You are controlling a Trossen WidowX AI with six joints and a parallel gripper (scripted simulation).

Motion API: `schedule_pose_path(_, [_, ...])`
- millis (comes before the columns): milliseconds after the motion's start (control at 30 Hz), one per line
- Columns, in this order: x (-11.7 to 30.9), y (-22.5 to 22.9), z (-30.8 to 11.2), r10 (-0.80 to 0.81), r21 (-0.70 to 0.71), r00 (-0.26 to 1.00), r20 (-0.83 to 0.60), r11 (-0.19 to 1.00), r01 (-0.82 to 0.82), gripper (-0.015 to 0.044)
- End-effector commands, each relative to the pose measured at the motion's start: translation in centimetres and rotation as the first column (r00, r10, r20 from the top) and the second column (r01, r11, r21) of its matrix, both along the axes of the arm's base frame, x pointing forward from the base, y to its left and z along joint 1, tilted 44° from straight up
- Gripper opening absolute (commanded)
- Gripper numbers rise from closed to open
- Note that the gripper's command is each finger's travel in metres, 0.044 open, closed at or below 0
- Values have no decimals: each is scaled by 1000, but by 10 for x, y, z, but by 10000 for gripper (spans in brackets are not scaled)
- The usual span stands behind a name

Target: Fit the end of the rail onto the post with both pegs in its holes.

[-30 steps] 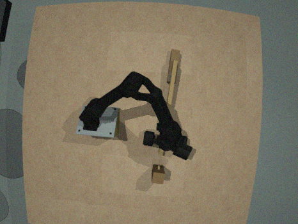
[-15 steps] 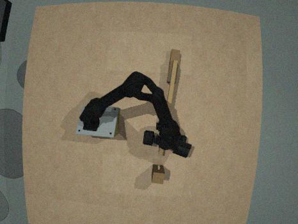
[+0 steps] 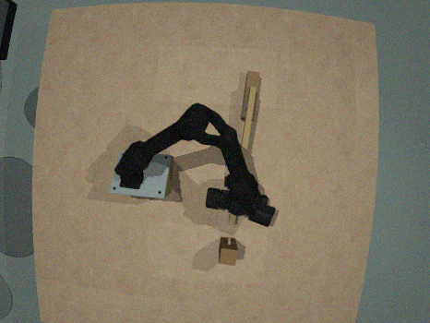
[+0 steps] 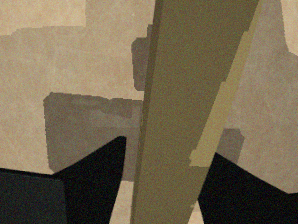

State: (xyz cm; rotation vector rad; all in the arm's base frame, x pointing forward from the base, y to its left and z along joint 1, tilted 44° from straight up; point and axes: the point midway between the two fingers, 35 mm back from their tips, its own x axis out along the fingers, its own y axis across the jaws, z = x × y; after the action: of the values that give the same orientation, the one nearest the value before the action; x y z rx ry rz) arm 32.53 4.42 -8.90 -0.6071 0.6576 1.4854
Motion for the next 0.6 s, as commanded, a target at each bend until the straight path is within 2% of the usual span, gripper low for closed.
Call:
schedule_pose_path(0, [-2,1,-1,-3,4,1000,-7,1000,3,72])
schedule_pose_path(300, [-2,1,-1,-3,4,1000,-7,1000,3,0])
schedule_pose_path(567, [-2,1,-1,-3,4,1000,-7,1000,3,0])
